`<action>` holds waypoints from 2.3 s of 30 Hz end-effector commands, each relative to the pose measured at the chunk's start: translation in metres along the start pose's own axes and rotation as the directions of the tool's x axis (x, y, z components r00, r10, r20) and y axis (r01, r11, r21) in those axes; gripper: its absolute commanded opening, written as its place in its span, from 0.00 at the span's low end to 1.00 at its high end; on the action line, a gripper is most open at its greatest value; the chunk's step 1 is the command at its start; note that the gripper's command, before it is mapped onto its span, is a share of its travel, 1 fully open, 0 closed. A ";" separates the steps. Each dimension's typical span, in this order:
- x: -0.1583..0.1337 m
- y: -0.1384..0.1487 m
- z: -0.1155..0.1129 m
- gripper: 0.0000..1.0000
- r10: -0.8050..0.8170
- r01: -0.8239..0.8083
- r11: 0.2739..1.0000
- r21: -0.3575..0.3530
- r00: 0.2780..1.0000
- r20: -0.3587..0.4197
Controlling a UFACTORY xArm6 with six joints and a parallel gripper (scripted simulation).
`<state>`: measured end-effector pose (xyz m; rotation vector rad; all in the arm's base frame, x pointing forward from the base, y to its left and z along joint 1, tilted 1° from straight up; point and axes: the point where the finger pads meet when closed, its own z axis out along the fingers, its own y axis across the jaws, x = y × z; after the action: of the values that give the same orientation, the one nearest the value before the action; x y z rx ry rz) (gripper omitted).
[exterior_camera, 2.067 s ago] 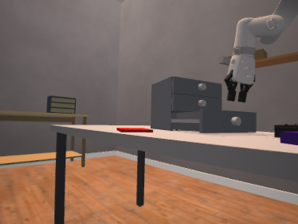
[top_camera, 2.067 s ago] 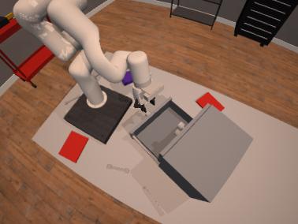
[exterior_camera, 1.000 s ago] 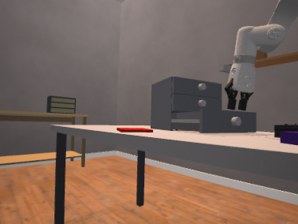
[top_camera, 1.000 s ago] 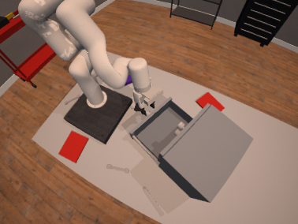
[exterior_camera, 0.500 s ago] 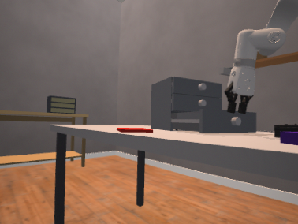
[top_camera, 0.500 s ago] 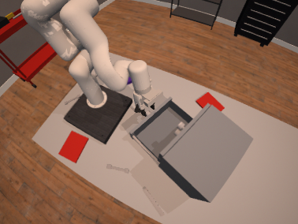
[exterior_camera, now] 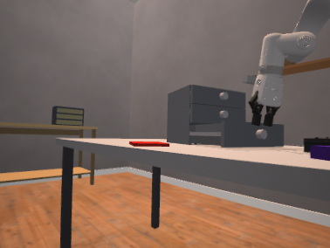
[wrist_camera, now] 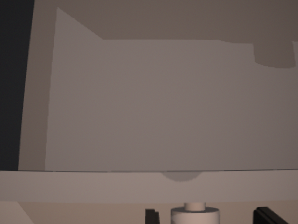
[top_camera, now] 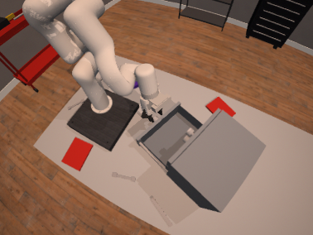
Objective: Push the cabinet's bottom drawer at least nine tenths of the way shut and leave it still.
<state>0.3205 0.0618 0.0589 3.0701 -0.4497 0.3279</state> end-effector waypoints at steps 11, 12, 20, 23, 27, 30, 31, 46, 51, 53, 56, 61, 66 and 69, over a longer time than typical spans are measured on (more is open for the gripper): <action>0.000 -0.001 -0.001 0.60 0.000 0.000 1.000 0.002 1.000 -0.003; 0.000 -0.001 -0.001 0.60 0.000 0.000 1.000 0.002 1.000 -0.003; -0.001 -0.001 -0.001 0.60 0.000 0.000 1.000 0.002 1.000 -0.003; -0.001 -0.001 -0.001 0.60 0.000 0.000 1.000 0.002 1.000 -0.003; -0.001 -0.001 -0.001 0.60 0.000 0.000 1.000 0.002 1.000 -0.003; -0.001 -0.001 -0.001 0.60 0.000 0.000 1.000 0.002 1.000 -0.003; -0.001 -0.001 -0.001 0.60 0.000 0.000 1.000 0.002 1.000 -0.003; -0.003 -0.001 0.007 0.60 0.000 0.000 1.000 0.002 1.000 -0.003; -0.005 -0.001 0.015 0.60 0.000 0.000 1.000 0.002 1.000 -0.003; -0.006 -0.001 0.018 0.60 0.000 0.000 1.000 0.002 1.000 -0.003; -0.006 -0.001 0.022 0.60 0.000 0.000 1.000 0.002 1.000 -0.003; -0.008 -0.001 0.028 0.60 0.000 0.000 1.000 0.002 1.000 -0.003; -0.009 -0.001 0.034 0.60 0.000 0.000 1.000 0.002 1.000 -0.003; -0.010 -0.001 0.037 0.60 0.000 0.000 1.000 0.002 1.000 -0.003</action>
<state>0.3170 0.0634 0.0262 3.0742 -0.4491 0.3220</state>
